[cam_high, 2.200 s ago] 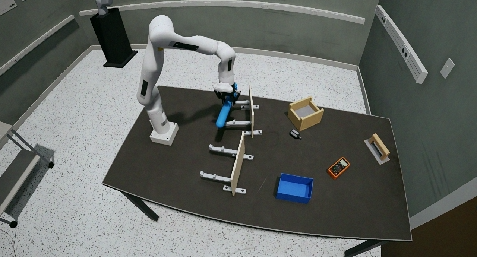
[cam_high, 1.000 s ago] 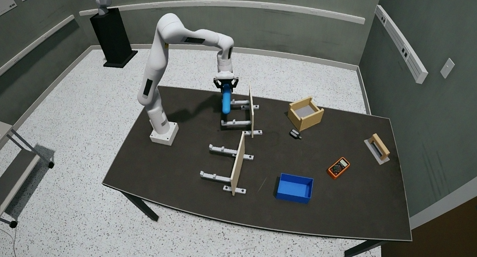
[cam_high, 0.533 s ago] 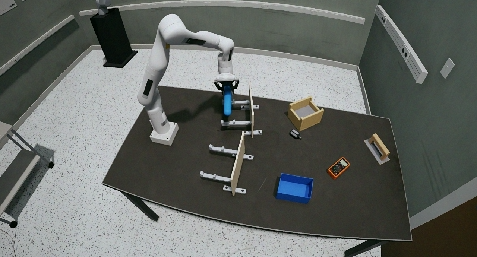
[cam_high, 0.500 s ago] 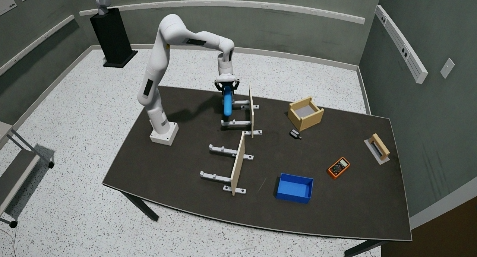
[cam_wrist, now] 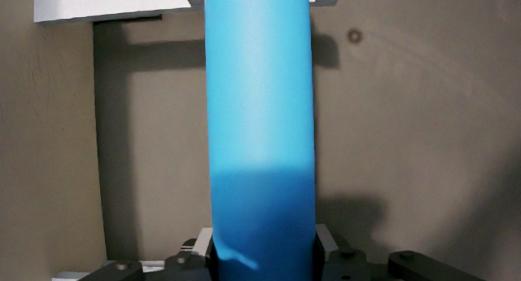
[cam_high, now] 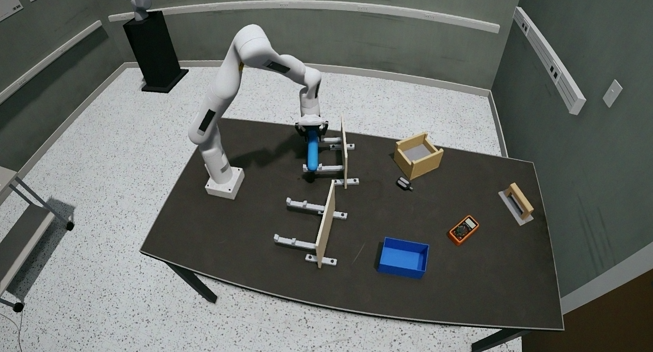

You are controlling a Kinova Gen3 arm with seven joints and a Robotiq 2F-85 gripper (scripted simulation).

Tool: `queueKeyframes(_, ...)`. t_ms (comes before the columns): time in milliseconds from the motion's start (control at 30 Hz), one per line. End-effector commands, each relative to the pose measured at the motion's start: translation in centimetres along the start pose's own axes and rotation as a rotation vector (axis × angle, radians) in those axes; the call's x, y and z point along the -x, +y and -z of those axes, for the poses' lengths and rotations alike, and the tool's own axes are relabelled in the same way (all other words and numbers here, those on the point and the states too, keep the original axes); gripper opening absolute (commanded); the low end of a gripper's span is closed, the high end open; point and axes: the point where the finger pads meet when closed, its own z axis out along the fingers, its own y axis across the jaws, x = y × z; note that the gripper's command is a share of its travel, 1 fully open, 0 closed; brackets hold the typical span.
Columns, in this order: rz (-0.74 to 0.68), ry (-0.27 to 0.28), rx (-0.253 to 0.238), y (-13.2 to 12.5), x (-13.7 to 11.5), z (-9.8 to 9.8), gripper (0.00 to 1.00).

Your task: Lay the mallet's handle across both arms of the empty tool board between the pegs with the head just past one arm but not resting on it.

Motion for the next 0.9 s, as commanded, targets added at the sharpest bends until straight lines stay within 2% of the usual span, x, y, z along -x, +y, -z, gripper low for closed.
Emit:
queueKeyframes(0,0.009,-0.001,0.015,0.5,0.4,-0.8,0.10)
queueKeyframes(533,0.009,-0.001,0.015,0.5,0.4,-2.1,0.10)
queueKeyframes(867,0.009,-0.001,0.015,0.5,0.4,-2.2,0.10)
